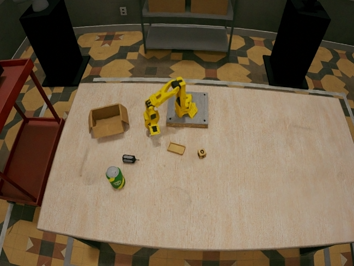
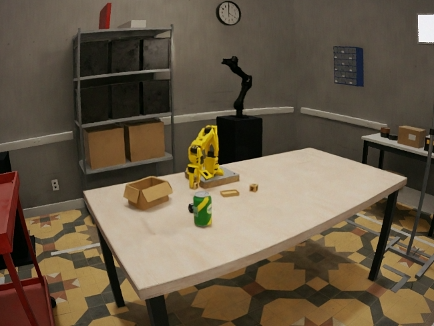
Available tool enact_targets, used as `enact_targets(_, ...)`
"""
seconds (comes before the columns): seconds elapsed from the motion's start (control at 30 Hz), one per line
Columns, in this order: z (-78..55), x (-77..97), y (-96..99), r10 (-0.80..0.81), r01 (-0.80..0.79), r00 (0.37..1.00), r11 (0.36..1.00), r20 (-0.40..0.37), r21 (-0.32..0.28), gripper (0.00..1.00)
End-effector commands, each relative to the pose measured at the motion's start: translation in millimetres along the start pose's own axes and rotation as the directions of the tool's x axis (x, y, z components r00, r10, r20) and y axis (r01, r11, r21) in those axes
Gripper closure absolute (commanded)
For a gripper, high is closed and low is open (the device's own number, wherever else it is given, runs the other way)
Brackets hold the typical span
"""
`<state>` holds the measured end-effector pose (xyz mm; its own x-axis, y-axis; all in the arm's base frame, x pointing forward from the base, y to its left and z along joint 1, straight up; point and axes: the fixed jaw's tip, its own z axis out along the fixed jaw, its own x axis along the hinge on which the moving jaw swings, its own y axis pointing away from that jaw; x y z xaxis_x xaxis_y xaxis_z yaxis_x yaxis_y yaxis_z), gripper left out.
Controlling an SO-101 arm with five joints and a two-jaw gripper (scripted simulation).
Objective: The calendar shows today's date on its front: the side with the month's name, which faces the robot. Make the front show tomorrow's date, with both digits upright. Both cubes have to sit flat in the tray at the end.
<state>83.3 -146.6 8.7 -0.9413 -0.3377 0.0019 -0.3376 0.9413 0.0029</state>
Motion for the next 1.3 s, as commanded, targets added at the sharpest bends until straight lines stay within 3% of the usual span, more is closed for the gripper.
enact_targets(0.0,4.6,1.5,2.8,-0.003,0.003,1.0,1.0,-0.001,-0.016,1.0)
enact_targets(1.27,19.3,1.5,3.1,-0.003,0.003,1.0,1.0,-0.001,-0.016,1.0)
